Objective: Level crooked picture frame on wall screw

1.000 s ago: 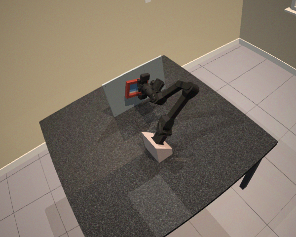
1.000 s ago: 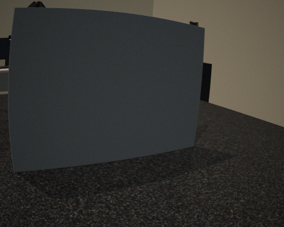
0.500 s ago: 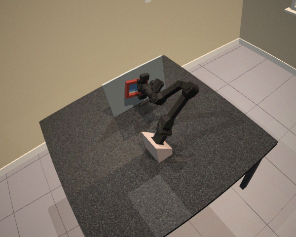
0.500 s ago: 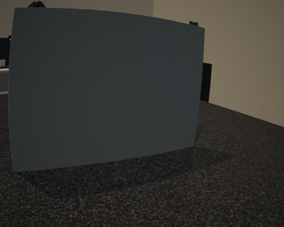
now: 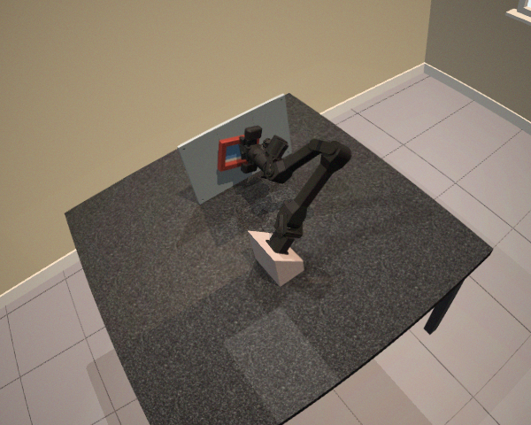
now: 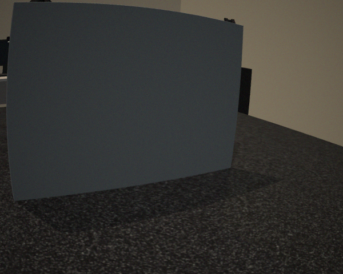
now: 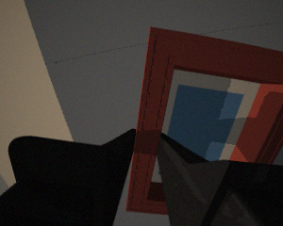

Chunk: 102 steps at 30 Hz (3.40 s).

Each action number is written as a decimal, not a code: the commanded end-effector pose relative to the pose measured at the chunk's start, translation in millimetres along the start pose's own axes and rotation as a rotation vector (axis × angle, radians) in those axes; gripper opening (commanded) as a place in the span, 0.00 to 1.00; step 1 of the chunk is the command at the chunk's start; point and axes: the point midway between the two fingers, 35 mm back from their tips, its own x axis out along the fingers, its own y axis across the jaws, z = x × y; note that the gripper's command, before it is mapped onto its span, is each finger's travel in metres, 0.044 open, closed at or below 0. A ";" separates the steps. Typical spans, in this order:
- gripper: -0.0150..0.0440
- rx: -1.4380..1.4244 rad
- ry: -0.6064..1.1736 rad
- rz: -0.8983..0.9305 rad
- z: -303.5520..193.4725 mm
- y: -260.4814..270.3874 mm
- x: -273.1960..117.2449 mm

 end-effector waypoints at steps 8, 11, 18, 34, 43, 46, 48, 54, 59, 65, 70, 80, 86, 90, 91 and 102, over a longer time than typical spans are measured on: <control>0.25 -0.004 0.003 0.011 -1.2 -0.3 0.1; 0.25 -0.004 0.003 0.011 -1.2 -1.3 0.1; 0.25 -0.004 0.003 0.011 -1.3 -3.6 0.1; 0.25 -0.037 0.002 0.006 -1.6 -4.6 0.2; 0.25 -0.074 0.002 0.006 -1.6 -4.8 0.2; 0.25 -0.089 0.002 0.006 -1.7 -4.9 0.3; 0.25 -0.105 0.002 0.006 -1.7 -5.0 0.3; 0.25 -0.136 0.002 0.006 -1.8 -5.2 0.3; 0.25 -0.152 0.002 0.006 -1.8 -5.3 0.4; 0.25 -0.189 0.001 0.007 -1.8 -5.5 0.4; 0.25 -0.215 0.001 0.007 -1.9 -5.6 0.5; 0.25 -0.273 0.001 0.007 -1.9 -6.0 0.5; 0.25 -0.301 0.000 0.007 -2.0 -6.1 0.6; 0.25 -0.325 0.000 0.007 -2.0 -6.3 0.6; 0.30 -0.306 0.001 0.006 -2.2 -6.2 0.6; 0.69 -0.306 0.001 0.006 -2.2 -6.2 0.6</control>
